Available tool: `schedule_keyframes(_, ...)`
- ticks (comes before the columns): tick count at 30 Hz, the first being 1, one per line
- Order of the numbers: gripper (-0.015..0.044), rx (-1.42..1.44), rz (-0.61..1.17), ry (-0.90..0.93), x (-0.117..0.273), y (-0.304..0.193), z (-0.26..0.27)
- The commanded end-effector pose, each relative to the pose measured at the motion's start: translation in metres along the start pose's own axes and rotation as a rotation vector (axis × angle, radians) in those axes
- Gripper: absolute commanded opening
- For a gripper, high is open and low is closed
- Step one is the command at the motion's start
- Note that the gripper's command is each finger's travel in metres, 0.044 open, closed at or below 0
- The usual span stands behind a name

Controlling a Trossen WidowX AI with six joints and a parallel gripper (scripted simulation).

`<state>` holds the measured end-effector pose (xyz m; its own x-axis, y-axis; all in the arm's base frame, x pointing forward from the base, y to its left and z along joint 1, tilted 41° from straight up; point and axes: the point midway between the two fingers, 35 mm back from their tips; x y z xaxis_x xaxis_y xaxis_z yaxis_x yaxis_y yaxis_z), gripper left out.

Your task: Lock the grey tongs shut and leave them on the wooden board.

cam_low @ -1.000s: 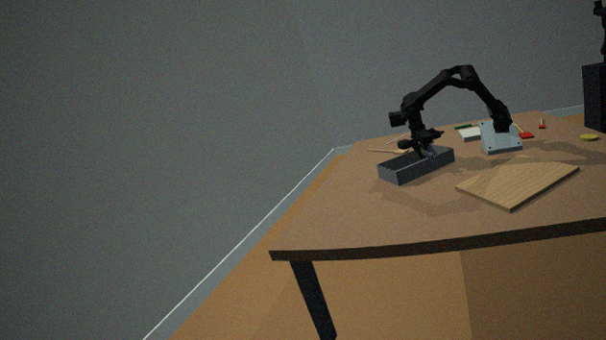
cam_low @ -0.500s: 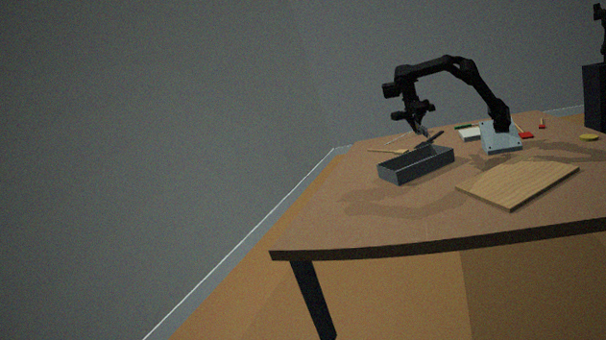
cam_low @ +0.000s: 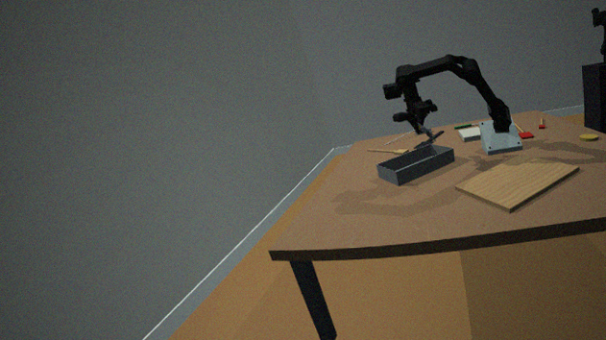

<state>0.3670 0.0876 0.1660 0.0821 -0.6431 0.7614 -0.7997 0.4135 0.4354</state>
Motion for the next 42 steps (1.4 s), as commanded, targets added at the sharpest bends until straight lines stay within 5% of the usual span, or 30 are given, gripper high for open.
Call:
schedule_keyframes(1, -0.015, 0.1, 0.012, -0.001, 0.003, 0.027, -0.013)
schedule_keyframes(25, -0.015, 0.628, 0.007, -0.015, 0.006, 0.185, -0.035)
schedule_keyframes(42, -0.015, 0.774, 0.009, 0.023, -0.003, 0.233, -0.032)
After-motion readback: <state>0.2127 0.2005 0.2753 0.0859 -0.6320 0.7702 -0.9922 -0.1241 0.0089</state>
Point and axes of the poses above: the point midway between the two fingers, 35 mm back from their tips, its own x axis back along the fingers, its own z axis across the jaws, y = z × x, and after that the axes turned 14 degrees about x, right-handed
